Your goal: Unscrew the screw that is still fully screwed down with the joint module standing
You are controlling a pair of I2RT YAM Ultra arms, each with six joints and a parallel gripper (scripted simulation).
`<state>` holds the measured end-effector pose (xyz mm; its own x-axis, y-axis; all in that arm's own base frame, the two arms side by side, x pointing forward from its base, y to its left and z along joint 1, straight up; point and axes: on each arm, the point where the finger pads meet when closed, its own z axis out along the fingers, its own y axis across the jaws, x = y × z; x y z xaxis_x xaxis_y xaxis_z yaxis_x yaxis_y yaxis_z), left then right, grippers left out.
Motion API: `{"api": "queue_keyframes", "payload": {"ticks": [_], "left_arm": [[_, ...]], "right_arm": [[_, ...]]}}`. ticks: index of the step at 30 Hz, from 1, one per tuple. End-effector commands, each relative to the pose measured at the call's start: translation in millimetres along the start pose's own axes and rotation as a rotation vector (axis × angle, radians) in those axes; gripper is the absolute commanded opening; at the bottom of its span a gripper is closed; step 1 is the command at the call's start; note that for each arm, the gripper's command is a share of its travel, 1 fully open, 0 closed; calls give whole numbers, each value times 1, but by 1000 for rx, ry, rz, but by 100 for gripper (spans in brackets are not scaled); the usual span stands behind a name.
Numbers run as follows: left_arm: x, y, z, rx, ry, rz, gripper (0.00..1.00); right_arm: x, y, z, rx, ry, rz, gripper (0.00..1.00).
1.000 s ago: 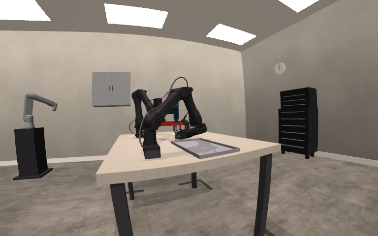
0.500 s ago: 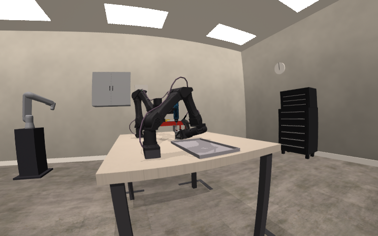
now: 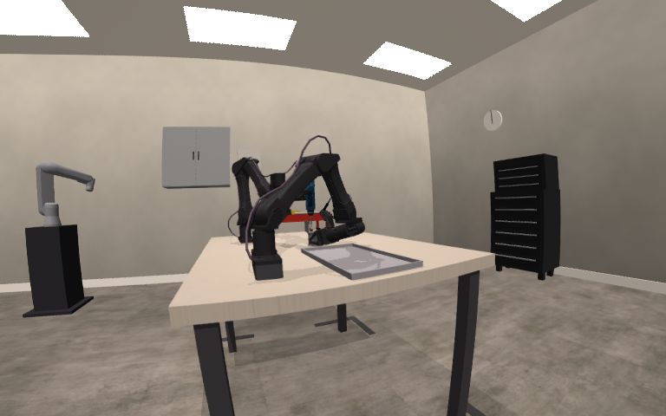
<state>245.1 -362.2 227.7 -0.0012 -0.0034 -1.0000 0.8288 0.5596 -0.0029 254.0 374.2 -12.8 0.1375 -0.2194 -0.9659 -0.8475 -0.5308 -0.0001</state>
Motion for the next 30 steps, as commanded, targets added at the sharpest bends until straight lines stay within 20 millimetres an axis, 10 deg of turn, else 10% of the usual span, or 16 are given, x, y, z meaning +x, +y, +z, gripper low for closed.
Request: {"api": "queue_keyframes", "payload": {"ticks": [1, 30], "left_arm": [[-45, -2, 0, 2, -145, -9, 42], [-31, -1, -1, 2, -126, -9, 42]], "right_arm": [[-12, -5, 2, -8, -31, -26, 59], [-12, -5, 2, -8, -31, -26, 59]]}}
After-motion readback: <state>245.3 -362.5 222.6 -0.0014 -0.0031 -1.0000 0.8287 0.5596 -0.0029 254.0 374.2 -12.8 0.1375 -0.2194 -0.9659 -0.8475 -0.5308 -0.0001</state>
